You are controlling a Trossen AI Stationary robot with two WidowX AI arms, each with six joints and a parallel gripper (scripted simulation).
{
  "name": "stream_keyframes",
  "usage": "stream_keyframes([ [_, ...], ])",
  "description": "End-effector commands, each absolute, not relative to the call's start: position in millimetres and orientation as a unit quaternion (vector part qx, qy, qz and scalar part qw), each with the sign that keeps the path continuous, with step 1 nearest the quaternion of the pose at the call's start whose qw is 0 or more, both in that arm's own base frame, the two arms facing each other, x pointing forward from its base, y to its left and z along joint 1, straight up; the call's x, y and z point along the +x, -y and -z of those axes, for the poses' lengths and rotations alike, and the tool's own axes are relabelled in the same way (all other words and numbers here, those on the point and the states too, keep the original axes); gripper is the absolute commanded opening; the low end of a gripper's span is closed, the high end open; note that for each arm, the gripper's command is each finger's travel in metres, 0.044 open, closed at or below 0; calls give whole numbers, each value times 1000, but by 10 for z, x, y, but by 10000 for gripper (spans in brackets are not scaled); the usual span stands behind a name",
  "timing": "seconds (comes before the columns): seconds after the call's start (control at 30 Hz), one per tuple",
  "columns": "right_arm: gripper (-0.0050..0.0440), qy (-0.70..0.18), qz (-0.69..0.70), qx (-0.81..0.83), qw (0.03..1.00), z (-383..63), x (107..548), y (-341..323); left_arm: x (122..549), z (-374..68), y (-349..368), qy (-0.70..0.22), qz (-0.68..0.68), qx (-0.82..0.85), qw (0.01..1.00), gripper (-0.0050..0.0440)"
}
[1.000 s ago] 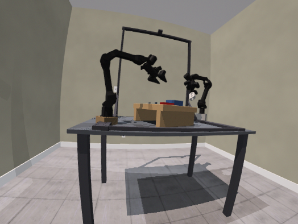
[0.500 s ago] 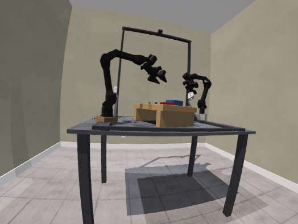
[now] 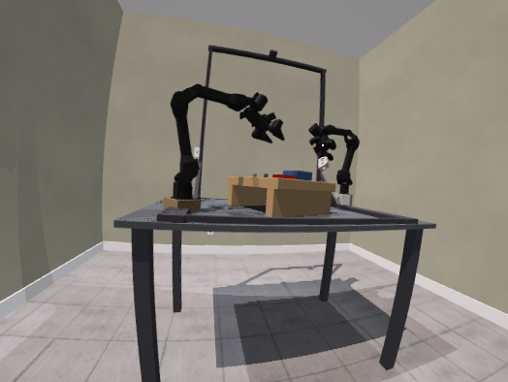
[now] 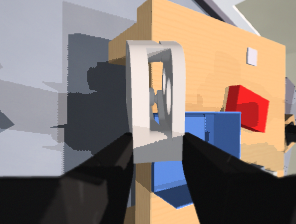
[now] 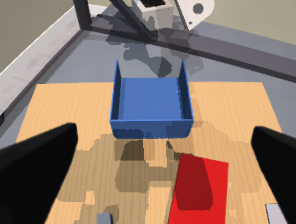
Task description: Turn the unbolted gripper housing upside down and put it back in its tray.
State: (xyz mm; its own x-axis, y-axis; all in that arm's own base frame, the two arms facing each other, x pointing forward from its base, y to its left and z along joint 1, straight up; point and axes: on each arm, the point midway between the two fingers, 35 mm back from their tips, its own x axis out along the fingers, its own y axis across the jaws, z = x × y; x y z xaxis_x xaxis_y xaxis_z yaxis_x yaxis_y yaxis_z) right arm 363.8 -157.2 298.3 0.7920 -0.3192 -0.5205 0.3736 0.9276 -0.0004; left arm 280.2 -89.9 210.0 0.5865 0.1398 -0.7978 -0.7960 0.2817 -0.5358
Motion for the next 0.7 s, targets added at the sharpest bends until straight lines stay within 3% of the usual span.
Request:
stream_keyframes([
  [0.0,437,-254,186,49,948,-3081,3627,1574,2857,-2198,939,-315,-311,-517,733,113],
  [0.67,437,-254,186,49,948,-3081,3627,1574,2985,-2208,1063,-315,-311,-517,732,113],
])
